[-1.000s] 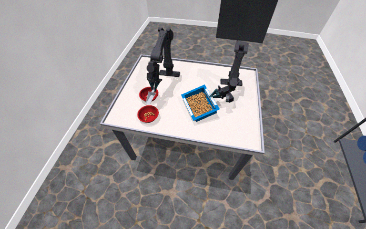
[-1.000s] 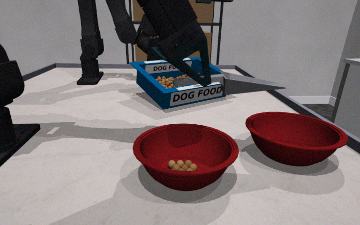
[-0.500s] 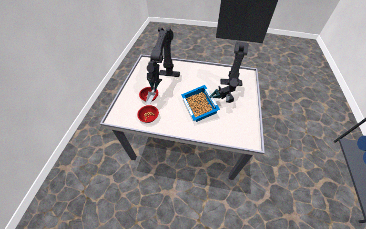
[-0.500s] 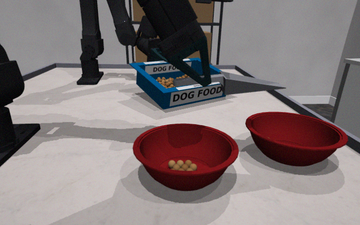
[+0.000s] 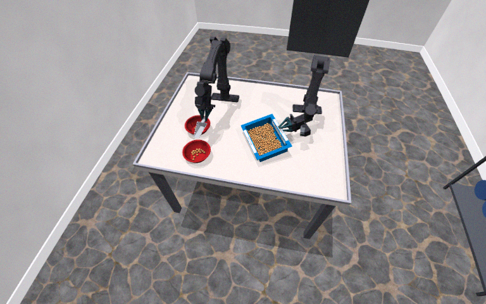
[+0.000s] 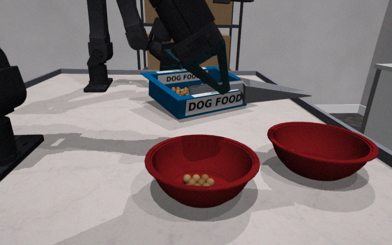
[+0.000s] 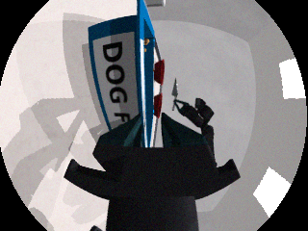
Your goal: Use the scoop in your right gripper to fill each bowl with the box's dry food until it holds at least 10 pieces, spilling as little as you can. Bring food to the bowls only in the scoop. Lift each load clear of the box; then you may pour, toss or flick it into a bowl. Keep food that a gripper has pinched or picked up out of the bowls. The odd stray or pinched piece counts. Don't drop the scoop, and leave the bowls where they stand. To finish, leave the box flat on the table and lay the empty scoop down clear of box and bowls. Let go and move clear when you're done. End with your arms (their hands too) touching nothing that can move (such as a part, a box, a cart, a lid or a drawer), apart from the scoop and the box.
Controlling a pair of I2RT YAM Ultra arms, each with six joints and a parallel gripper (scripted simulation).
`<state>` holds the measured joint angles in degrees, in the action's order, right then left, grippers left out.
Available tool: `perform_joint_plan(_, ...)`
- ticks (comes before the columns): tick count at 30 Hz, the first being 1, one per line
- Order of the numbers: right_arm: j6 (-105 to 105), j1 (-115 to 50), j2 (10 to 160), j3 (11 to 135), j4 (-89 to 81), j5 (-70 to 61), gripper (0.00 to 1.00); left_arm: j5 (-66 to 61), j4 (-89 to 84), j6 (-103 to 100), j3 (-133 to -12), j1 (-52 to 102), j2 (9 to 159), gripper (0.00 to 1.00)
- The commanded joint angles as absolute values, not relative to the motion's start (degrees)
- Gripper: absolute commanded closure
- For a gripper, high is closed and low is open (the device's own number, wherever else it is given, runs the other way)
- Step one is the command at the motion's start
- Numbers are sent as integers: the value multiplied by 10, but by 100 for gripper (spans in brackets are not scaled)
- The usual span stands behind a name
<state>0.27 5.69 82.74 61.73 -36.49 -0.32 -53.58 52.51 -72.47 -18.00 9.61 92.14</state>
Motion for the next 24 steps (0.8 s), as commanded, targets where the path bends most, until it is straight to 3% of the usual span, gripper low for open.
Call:
perform_joint_plan(1,4,60,814,605,-349,-7,100,-542,545,-724,-198,98,929,74)
perform_joint_plan(24,4,60,814,605,-349,-7,100,-548,607,-714,-159,80,974,74)
